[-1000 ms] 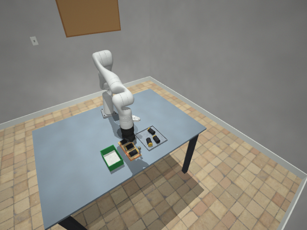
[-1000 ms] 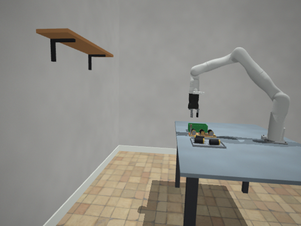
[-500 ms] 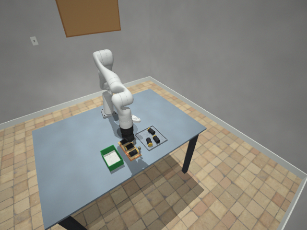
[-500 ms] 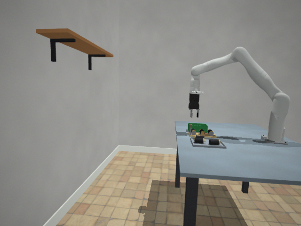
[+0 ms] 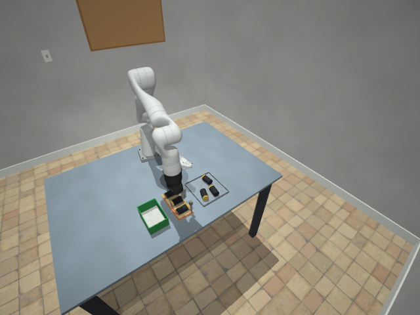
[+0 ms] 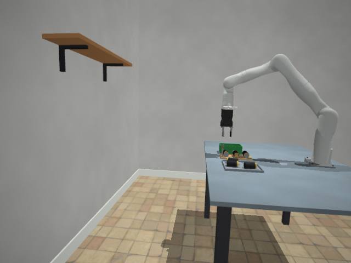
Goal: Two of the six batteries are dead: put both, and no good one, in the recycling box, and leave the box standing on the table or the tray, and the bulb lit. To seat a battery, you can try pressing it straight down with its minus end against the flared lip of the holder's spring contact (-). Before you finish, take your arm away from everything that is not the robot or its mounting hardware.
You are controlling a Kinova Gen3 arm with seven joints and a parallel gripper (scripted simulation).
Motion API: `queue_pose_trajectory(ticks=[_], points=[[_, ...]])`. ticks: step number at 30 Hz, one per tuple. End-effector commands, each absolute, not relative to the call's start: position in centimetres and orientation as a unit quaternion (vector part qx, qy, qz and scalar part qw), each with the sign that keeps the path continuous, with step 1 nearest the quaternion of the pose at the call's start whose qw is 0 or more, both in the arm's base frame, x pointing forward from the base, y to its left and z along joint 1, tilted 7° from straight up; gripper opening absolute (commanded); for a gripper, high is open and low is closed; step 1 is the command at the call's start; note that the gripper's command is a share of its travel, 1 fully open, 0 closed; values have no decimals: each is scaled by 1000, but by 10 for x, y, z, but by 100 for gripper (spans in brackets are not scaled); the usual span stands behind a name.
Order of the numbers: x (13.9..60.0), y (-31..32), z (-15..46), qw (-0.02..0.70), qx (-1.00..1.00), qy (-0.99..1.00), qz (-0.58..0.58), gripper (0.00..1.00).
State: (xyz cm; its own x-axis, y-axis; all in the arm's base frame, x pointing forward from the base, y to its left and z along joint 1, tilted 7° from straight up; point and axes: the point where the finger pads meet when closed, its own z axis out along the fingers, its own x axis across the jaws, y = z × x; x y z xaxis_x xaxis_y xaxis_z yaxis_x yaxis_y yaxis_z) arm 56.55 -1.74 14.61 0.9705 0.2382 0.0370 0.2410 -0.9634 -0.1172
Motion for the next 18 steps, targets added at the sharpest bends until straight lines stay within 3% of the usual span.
queue_pose_trajectory(ticks=[1,18], points=[[566,-17,148,60,-992,-114,-12,90],[566,-17,148,60,-996,-71,-10,90]])
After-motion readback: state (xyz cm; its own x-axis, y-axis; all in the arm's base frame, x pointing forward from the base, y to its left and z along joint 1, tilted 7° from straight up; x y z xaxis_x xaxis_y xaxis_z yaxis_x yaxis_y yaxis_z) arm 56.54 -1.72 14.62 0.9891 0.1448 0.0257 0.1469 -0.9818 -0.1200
